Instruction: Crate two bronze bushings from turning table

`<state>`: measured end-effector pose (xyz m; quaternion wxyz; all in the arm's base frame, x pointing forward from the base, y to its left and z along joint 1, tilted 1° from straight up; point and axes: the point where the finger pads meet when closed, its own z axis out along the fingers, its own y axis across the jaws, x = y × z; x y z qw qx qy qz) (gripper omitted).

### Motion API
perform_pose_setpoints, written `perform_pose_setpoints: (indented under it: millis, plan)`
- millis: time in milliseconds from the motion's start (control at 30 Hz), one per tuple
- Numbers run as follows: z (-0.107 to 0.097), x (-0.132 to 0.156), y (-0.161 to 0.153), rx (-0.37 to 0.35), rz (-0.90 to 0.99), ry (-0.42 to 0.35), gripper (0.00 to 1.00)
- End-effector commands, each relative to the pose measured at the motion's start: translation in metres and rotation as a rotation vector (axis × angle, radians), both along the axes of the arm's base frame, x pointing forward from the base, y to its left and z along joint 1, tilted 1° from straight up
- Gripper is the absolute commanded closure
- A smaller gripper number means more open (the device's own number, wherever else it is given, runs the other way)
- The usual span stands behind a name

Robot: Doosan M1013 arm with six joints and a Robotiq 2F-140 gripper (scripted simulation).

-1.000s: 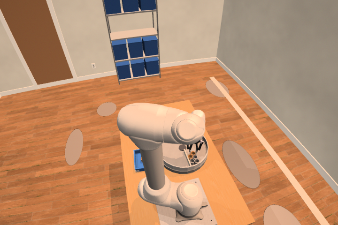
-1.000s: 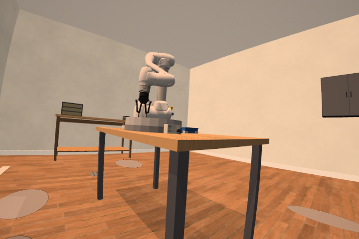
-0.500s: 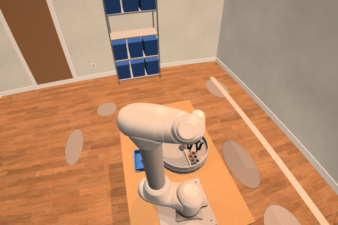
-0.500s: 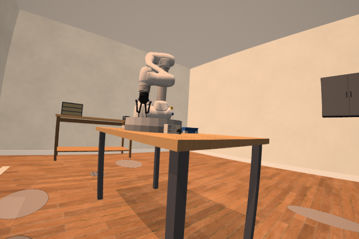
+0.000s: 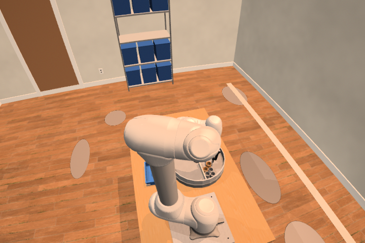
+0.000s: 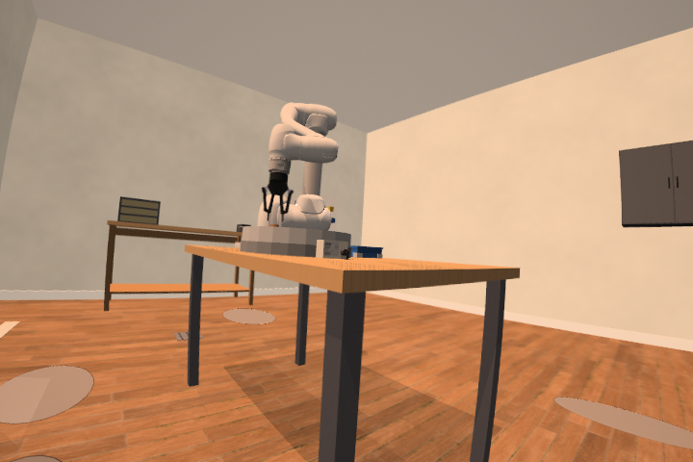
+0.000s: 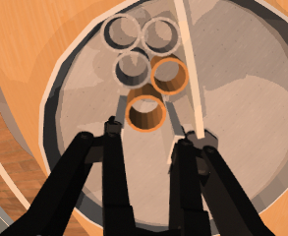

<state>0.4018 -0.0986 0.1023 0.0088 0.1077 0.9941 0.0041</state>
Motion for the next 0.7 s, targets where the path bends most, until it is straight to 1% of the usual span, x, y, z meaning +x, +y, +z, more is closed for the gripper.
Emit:
perform_pose_setpoints:
  millis: [0,167,267,367,667]
  plan:
    - [0.012,0.000,0.000,0.000,0.000,0.000,1.00]
    - [0.035,-0.001,0.000,0.000,0.000,0.000,1.00]
    - [0.043,-0.001,0.000,0.000,0.000,0.000,1.00]
    - [0.047,-0.001,0.000,0.000,0.000,0.000,1.00]
    - [0.047,-0.001,0.000,0.000,0.000,0.000,1.00]
